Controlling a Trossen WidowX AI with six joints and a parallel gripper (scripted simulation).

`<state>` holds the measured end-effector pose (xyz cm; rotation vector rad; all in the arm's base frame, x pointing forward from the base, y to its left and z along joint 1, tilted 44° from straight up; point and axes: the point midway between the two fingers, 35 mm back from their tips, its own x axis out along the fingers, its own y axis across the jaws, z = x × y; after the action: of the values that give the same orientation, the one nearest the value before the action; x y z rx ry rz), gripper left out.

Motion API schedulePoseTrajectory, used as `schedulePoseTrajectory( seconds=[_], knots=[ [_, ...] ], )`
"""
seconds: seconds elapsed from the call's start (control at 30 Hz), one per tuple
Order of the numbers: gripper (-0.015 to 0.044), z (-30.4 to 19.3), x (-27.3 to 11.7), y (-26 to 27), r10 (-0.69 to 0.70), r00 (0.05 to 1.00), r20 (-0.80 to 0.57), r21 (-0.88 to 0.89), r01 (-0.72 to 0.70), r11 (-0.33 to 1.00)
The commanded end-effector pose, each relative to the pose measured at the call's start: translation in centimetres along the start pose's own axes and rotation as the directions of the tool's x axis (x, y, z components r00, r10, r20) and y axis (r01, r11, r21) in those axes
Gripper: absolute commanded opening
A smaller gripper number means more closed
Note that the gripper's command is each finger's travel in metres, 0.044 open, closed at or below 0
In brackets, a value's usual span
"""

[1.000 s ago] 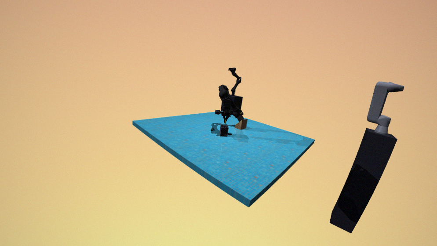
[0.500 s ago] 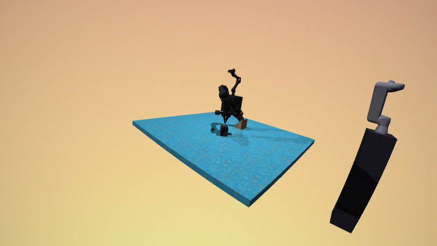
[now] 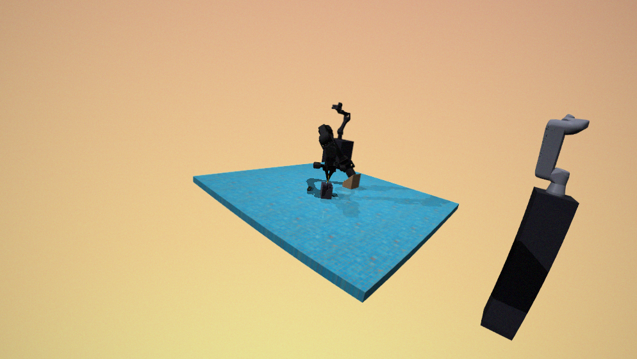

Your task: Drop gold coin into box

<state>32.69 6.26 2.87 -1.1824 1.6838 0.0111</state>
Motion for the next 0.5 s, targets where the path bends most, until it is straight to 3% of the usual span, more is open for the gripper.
schedulePoseTrajectory(
  seconds=[0.0,0.47],
  knots=[
    [0.0,-0.08,0.32,0.06,-0.002,1.0,-0.005,-0.006,0.002,1.0],
    [0.0,-0.09,0.9,0.07,-0.003,1.0,-0.005,-0.007,0.003,1.0]
  ],
)
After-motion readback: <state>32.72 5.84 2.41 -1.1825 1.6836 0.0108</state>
